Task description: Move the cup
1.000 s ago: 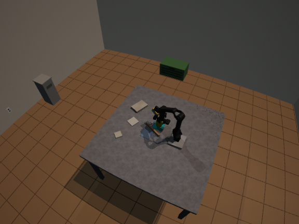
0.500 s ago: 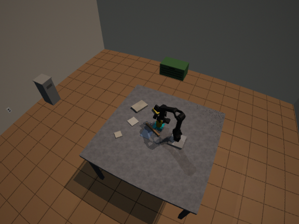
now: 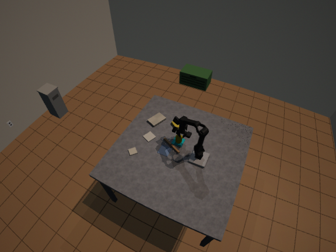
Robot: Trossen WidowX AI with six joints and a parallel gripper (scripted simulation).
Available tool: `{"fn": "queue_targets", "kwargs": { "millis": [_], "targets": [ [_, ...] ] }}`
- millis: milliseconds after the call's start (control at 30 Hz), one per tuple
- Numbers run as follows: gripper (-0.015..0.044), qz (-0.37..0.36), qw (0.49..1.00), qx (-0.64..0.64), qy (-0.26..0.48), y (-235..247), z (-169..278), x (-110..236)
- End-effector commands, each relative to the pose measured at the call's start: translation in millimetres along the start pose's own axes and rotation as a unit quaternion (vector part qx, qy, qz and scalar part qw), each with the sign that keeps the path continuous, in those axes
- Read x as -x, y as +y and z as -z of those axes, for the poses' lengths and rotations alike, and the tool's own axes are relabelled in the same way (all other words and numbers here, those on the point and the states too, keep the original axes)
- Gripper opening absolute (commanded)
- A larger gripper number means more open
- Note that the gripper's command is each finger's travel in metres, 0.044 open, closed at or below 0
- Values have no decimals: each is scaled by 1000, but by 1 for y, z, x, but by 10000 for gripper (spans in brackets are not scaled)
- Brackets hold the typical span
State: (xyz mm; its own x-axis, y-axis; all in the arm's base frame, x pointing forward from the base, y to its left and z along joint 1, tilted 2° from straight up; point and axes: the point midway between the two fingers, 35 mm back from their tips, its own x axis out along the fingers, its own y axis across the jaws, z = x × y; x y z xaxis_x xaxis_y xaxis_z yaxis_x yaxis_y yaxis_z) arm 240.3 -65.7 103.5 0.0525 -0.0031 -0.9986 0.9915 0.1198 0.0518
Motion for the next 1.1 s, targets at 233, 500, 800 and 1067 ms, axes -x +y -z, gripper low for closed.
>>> {"fn": "queue_targets", "kwargs": {
  "millis": [233, 500, 800, 1067],
  "targets": [
    [146, -1, 1000, 3, 2, -1, -1, 14],
    [356, 0, 1000, 0, 0, -1, -1, 10],
    [440, 0, 1000, 1, 1, 1, -1, 30],
    [440, -1, 1000, 2, 1, 1, -2, 54]
  ]
}}
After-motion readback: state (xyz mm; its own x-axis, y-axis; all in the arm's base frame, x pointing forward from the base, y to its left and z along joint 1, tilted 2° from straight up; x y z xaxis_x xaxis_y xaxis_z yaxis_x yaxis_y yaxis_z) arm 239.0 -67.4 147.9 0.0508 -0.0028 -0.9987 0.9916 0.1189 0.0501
